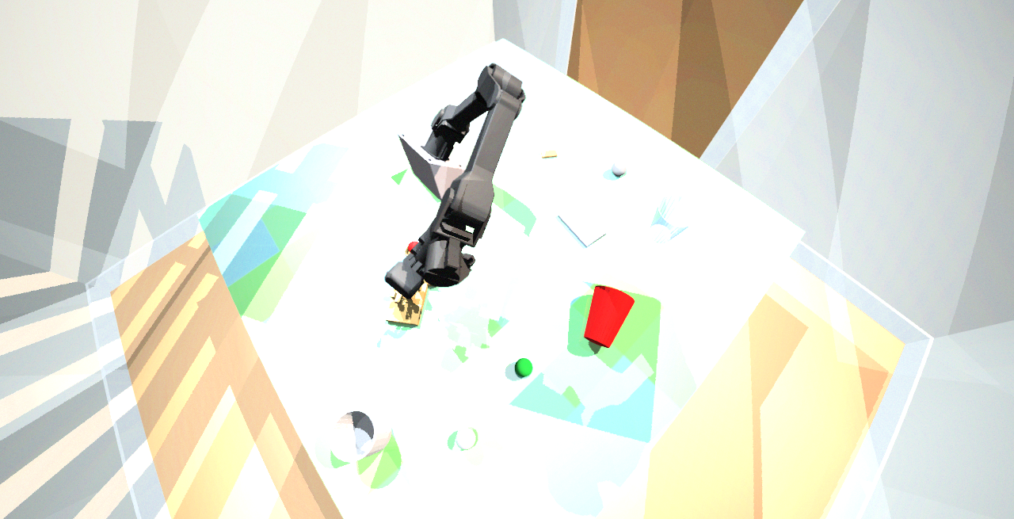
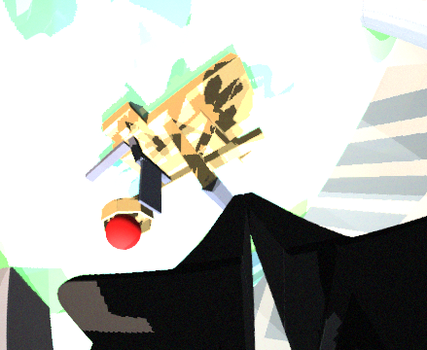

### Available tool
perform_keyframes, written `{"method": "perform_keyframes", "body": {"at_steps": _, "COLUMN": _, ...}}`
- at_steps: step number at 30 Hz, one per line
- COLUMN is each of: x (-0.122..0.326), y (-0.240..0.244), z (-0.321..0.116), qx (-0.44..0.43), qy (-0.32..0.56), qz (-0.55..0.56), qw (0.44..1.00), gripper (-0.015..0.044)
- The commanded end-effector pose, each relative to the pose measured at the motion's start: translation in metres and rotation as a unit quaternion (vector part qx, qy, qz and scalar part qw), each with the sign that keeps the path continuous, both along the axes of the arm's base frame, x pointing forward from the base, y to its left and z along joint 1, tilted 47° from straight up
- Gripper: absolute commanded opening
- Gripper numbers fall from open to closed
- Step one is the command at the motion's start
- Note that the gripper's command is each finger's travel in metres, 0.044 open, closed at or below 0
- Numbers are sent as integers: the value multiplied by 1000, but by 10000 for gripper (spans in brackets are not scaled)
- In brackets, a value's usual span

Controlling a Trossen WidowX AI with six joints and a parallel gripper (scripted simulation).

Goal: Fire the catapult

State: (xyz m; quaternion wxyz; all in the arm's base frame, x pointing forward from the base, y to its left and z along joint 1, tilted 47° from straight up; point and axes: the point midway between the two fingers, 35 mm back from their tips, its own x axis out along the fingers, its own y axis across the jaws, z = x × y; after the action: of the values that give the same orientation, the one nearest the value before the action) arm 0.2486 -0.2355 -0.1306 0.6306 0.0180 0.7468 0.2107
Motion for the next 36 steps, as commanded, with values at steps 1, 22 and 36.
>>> {"method": "perform_keyframes", "body": {"at_steps": 1, "x": -10, "y": 16, "z": 9, "qx": 18, "qy": 20, "qz": 63, "qw": 998, "gripper": 0}}
{"method": "perform_keyframes", "body": {"at_steps": 22, "x": -43, "y": 61, "z": 37, "qx": 90, "qy": 73, "qz": 254, "qw": 960, "gripper": 0}}
{"method": "perform_keyframes", "body": {"at_steps": 36, "x": -37, "y": 78, "z": 21, "qx": 90, "qy": 72, "qz": 254, "qw": 960, "gripper": 0}}
